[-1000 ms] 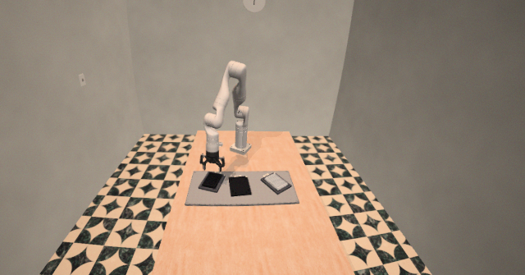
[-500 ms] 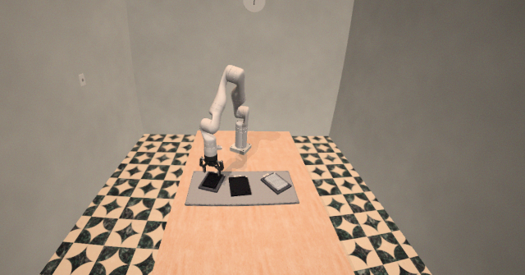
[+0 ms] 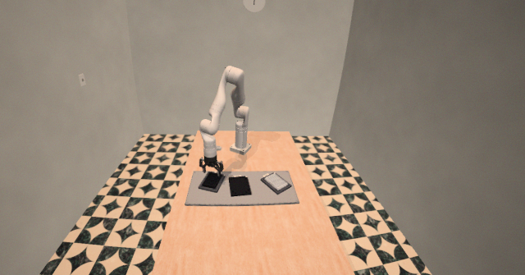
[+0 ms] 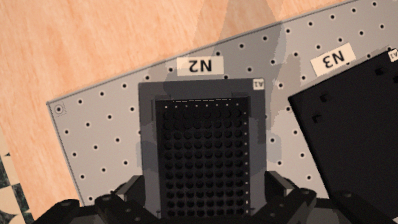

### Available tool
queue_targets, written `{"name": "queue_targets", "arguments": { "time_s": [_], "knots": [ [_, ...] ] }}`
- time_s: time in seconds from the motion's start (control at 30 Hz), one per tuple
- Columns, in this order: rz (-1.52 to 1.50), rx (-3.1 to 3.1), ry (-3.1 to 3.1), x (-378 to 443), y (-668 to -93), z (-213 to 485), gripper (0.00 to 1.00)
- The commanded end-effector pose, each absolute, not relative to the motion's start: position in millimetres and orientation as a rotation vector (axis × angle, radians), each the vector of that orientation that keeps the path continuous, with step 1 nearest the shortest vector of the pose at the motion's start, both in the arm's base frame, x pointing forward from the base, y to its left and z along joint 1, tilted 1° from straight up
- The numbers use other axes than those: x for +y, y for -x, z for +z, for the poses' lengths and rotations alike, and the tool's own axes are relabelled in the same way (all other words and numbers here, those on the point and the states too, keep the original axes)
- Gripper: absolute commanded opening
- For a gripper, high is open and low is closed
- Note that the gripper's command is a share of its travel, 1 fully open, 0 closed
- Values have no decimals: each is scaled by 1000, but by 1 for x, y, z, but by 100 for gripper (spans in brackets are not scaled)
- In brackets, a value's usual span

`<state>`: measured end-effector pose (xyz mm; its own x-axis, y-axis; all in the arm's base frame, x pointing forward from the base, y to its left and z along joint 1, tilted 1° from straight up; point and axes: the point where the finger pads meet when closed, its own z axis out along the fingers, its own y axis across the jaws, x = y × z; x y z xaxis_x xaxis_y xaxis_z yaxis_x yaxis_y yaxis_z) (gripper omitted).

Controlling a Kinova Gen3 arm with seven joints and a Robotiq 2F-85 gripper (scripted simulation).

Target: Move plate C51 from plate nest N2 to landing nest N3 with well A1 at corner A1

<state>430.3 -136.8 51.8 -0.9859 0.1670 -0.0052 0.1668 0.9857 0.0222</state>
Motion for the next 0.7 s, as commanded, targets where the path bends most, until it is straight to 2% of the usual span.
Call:
{"name": "queue_targets", "arguments": {
  "time_s": [0.0, 0.67],
  "knots": [
    [34, 3121, -262, -137, -431, 53, 100],
    [34, 3122, -263, -137, -430, 37, 100]
  ]
}}
